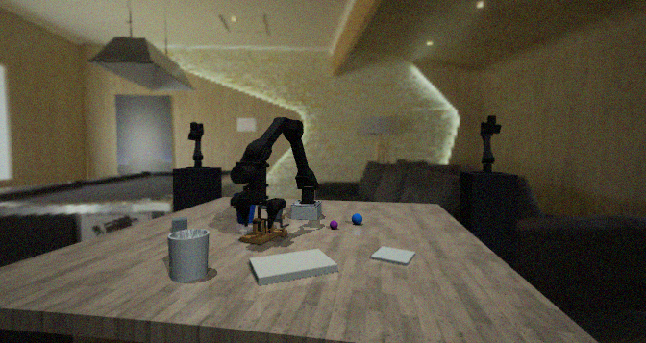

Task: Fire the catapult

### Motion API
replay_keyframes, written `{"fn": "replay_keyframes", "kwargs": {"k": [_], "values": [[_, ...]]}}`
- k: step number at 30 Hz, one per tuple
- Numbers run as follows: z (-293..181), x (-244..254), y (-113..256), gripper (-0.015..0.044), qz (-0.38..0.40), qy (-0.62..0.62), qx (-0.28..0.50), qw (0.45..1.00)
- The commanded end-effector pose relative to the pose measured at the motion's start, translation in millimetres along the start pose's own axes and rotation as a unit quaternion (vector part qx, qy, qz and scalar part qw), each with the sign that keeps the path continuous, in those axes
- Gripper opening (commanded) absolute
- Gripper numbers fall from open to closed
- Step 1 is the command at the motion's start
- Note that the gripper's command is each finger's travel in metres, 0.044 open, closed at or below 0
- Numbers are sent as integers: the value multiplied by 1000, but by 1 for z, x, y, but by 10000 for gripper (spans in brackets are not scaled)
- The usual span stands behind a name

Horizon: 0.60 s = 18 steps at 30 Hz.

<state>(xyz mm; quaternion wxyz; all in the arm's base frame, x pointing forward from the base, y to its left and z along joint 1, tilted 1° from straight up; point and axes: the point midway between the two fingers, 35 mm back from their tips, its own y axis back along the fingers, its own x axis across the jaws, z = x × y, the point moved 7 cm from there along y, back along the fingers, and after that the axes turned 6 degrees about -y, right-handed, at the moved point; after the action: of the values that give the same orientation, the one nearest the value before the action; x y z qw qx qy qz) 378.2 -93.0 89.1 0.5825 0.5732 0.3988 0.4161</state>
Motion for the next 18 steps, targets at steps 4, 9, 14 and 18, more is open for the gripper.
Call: {"fn": "replay_keyframes", "kwargs": {"k": [4, 9, 14, 18], "values": [[-1, 0, -12, 440, 1, 0, 2, 1000], [-1, 0, -9, 361, 0, 0, 1, 1000], [-1, 0, -9, 230, 0, 0, 1, 1000], [-1, 0, -9, 145, 0, 0, 1, 1000]]}}
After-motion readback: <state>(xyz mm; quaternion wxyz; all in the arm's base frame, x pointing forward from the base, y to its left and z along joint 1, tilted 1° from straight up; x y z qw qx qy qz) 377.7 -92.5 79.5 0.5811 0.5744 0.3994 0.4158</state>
